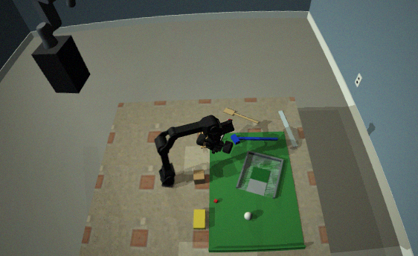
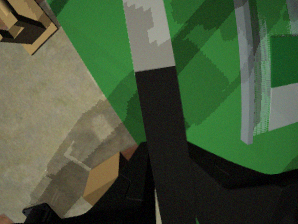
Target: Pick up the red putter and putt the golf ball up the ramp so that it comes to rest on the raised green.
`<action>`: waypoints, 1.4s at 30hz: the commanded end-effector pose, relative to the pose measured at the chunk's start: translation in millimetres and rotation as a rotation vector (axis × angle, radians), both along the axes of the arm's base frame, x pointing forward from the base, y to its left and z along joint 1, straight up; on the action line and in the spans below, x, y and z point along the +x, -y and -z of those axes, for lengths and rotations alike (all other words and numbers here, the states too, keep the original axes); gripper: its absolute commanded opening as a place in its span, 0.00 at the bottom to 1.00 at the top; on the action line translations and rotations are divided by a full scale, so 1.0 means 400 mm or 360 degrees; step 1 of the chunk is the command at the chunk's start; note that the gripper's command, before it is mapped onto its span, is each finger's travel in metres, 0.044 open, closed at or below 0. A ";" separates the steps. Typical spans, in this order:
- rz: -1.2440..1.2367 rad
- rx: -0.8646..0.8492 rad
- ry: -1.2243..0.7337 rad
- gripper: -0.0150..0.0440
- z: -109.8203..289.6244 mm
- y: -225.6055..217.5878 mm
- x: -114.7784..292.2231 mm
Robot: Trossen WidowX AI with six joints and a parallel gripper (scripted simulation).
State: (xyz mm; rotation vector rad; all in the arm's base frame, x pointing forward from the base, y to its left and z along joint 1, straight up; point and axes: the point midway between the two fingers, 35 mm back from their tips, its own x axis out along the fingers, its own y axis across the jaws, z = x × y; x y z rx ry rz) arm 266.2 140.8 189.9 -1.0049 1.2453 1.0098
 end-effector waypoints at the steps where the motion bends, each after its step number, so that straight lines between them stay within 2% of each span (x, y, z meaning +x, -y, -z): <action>1: 0.0163 -0.0001 -0.0002 0.25 0.001 0.048 0.023; 20: 0.0897 0.0003 0.0000 0.25 0.001 0.289 0.086; 42: 0.1752 0.0010 -0.0032 0.25 0.006 0.562 0.053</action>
